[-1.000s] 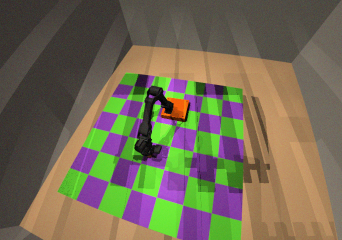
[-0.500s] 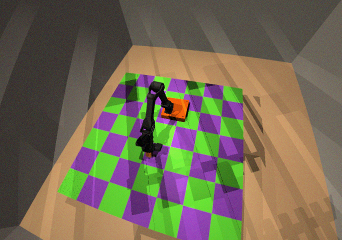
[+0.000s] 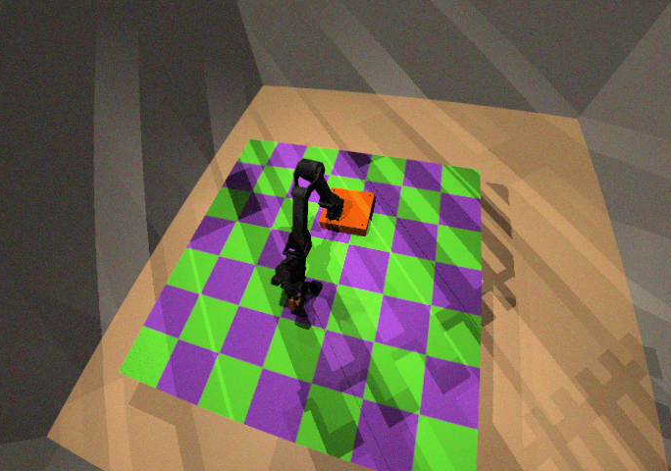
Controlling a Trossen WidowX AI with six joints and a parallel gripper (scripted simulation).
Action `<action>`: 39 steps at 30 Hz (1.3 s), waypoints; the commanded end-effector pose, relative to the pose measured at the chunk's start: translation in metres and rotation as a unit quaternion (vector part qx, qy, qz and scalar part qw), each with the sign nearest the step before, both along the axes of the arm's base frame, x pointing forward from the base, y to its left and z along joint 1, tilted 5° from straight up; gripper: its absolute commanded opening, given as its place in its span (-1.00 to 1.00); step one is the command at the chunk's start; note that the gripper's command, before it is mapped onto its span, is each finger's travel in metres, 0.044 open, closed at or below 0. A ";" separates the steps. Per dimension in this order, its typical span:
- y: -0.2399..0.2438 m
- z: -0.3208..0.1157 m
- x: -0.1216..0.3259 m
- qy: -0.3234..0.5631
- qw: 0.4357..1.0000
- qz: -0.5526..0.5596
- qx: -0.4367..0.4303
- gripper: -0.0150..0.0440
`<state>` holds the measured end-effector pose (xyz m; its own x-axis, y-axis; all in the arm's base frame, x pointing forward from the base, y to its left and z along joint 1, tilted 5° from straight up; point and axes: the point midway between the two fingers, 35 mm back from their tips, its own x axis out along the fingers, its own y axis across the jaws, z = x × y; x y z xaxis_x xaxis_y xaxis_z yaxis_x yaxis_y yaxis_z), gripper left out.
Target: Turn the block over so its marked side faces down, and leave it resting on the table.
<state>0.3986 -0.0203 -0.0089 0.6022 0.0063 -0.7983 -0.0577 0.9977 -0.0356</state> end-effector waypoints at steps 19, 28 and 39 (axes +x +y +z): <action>0.000 -0.013 -0.013 -0.164 0.986 0.010 0.010 -0.49; 0.000 -0.010 -0.015 -0.187 0.982 0.011 0.011 -0.49; 0.000 -0.010 -0.015 -0.188 0.982 0.011 0.011 -0.49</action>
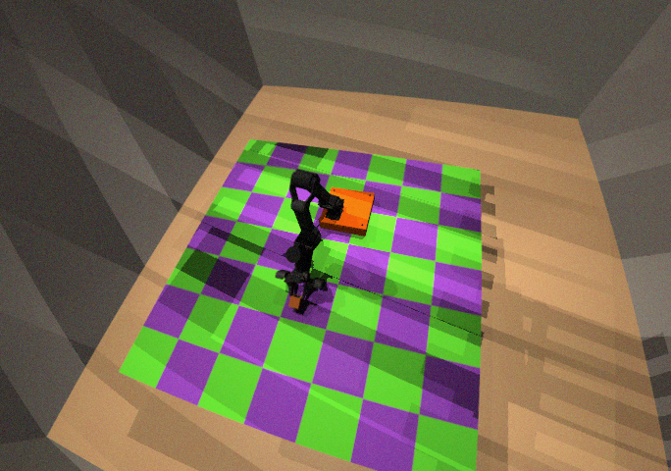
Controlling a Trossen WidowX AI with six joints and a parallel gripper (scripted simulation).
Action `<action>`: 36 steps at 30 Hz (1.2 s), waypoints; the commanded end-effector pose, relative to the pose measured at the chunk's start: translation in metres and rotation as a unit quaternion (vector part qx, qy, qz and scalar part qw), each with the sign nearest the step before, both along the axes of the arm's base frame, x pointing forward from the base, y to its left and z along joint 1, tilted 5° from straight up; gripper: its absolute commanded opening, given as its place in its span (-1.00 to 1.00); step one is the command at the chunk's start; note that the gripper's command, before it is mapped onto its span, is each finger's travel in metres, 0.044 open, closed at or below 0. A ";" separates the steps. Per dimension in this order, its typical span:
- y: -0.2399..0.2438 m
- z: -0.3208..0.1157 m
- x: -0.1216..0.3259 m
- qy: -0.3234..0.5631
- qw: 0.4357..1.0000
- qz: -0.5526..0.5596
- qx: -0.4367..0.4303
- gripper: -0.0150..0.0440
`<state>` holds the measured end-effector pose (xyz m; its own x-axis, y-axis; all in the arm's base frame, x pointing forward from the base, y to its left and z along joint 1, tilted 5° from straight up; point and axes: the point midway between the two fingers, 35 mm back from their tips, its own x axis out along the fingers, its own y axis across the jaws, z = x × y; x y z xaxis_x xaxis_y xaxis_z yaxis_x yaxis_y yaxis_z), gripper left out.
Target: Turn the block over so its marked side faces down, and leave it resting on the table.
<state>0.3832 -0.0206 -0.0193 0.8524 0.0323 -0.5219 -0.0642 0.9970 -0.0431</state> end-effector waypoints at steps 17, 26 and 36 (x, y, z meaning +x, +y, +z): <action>0.001 0.000 0.000 -0.002 1.000 0.001 0.003 0.84; 0.001 0.000 0.000 -0.002 1.000 0.001 0.003 1.00; 0.001 0.000 0.000 -0.002 1.000 0.001 0.003 1.00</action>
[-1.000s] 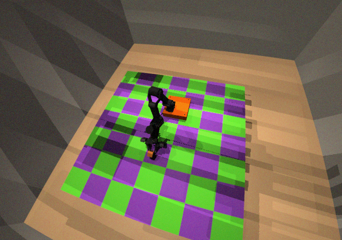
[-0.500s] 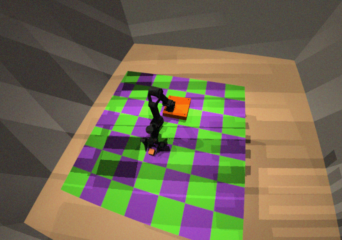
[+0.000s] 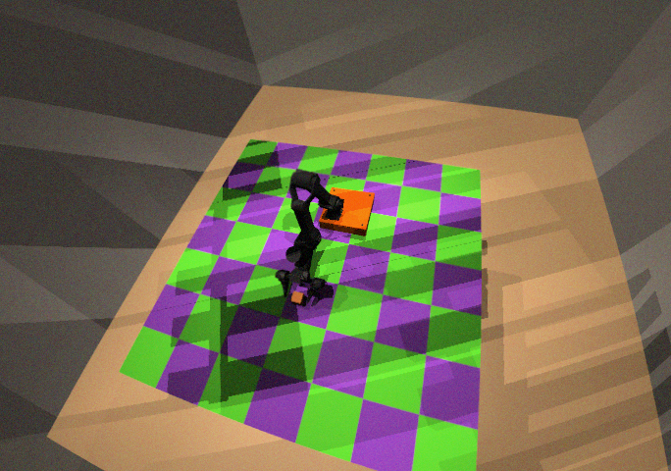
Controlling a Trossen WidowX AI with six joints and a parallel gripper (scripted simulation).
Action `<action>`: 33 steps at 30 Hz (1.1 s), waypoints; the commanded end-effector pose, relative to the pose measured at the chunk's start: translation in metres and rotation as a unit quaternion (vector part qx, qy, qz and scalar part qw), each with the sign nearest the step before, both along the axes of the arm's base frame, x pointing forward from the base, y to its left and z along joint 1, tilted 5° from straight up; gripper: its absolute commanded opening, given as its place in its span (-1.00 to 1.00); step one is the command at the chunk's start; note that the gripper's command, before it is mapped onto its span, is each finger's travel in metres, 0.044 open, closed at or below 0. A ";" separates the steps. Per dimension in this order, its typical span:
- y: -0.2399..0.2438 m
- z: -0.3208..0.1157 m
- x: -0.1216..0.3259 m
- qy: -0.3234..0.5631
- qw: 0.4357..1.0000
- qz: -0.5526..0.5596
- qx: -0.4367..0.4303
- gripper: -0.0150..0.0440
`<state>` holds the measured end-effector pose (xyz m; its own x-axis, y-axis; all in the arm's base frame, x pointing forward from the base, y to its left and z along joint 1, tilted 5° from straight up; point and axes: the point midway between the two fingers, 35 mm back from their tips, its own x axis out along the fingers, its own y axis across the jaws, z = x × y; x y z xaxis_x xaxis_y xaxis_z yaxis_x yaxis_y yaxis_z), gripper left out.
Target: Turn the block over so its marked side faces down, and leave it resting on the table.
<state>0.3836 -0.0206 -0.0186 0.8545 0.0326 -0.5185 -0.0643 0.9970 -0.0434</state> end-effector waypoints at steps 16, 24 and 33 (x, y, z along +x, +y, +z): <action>0.001 0.000 0.000 0.000 1.000 0.001 0.003 1.00; 0.002 0.021 0.015 0.117 0.993 -0.014 0.003 1.00; 0.002 0.072 -0.015 0.266 0.964 -0.010 -0.015 1.00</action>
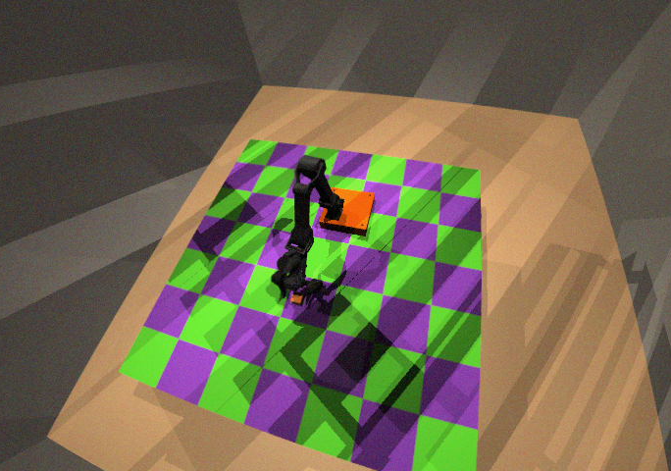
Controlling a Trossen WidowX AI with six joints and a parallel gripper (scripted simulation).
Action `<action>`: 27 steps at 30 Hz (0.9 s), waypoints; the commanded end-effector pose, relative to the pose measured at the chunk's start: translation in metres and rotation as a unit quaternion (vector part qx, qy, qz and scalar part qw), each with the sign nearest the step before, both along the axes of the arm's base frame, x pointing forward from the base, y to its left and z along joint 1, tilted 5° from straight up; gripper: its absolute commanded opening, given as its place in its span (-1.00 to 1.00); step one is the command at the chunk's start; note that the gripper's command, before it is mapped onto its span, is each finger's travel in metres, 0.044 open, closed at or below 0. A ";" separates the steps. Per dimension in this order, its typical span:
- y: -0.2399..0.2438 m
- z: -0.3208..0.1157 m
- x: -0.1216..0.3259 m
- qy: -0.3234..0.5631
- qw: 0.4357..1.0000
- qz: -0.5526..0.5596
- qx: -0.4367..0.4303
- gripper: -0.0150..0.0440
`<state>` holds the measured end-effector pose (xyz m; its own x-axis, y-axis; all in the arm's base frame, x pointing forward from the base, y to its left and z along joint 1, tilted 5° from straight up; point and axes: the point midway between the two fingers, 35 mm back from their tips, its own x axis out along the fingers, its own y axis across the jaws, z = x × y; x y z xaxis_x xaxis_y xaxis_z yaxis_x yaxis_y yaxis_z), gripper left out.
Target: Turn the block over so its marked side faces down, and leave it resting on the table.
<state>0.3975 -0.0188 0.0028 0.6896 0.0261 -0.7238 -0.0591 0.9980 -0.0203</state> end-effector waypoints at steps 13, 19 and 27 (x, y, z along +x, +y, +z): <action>0.001 0.052 -0.029 0.139 0.990 0.000 -0.018 1.00; 0.001 0.052 -0.027 0.149 0.989 -0.001 -0.018 1.00; 0.001 0.060 -0.002 0.264 0.964 -0.005 -0.022 1.00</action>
<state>0.3891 -0.0183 0.0629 0.3181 -0.0069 -0.9480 -0.0670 0.9973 -0.0298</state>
